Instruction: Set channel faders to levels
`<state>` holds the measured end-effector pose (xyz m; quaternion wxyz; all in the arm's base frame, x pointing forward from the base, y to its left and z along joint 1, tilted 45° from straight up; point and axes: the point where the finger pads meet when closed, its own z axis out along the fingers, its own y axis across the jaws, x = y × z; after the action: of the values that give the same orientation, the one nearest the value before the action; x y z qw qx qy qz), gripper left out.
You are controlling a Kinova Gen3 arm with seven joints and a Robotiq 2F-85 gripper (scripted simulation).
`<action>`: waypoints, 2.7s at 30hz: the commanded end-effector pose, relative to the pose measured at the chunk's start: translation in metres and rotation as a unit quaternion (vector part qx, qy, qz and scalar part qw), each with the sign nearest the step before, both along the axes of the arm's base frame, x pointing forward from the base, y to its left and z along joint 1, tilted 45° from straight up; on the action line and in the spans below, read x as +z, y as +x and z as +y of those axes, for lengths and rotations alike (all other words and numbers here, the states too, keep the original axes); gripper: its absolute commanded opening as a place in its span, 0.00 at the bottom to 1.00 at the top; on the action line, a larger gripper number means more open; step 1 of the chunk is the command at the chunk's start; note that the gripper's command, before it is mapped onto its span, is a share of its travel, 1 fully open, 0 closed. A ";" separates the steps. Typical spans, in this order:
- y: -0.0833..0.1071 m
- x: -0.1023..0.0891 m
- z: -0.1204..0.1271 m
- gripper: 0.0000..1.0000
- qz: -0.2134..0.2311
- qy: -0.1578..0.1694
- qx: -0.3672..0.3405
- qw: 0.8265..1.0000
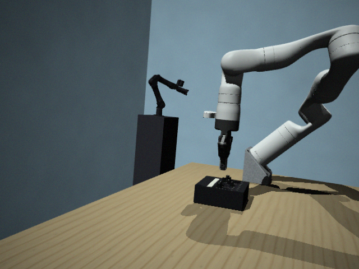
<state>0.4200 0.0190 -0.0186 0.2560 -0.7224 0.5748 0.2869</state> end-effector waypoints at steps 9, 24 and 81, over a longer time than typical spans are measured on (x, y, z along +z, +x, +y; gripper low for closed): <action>0.000 0.000 -0.001 0.00 -0.001 0.000 -0.001 1.000; 0.000 0.000 0.000 0.00 -0.001 0.000 -0.001 1.000; -0.002 -0.016 0.016 0.00 -0.001 0.000 -0.001 1.000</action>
<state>0.4180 0.0359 -0.0352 0.2560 -0.7222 0.5749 0.2870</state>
